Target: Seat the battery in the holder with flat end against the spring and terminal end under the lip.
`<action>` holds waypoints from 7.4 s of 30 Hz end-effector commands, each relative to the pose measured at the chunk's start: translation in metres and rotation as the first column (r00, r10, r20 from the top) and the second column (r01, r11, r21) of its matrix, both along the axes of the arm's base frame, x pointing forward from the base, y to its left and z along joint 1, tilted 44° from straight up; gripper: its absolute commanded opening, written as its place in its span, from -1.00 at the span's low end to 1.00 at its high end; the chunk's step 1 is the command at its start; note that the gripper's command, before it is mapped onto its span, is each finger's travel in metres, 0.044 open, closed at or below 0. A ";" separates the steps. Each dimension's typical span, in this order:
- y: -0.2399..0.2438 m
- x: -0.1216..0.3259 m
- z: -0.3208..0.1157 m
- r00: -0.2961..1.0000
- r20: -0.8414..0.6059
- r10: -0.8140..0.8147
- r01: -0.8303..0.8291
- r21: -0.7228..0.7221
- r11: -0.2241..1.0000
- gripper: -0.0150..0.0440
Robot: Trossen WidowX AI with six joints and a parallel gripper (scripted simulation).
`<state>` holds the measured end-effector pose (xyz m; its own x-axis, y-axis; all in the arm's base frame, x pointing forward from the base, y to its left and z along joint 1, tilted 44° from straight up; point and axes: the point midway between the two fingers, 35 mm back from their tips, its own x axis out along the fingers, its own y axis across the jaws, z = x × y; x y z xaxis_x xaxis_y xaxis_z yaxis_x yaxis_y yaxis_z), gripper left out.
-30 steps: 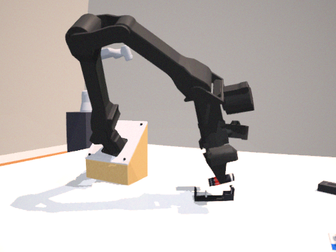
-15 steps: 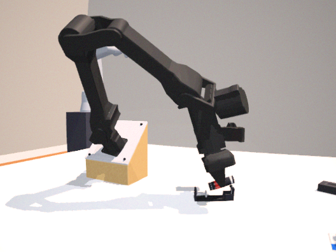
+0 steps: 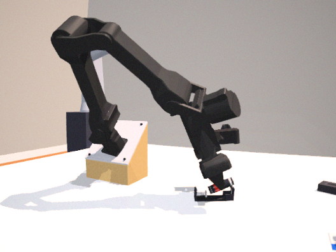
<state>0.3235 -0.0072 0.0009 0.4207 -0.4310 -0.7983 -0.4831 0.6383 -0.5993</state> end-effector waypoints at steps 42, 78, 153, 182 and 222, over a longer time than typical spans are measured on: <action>-0.017 -0.022 0.004 0.995 0.055 0.083 -0.087 0.063 0.994 -0.28; -0.017 -0.013 -0.005 0.993 -0.097 -0.063 0.065 0.019 0.998 -0.28; -0.014 0.006 -0.008 0.921 -0.282 -0.270 0.245 -0.121 0.962 -0.28; -0.003 0.006 0.003 0.919 -0.289 -0.269 0.244 -0.118 0.962 0.07; 0.050 -0.007 0.050 0.918 -0.291 -0.268 0.244 -0.115 0.963 1.00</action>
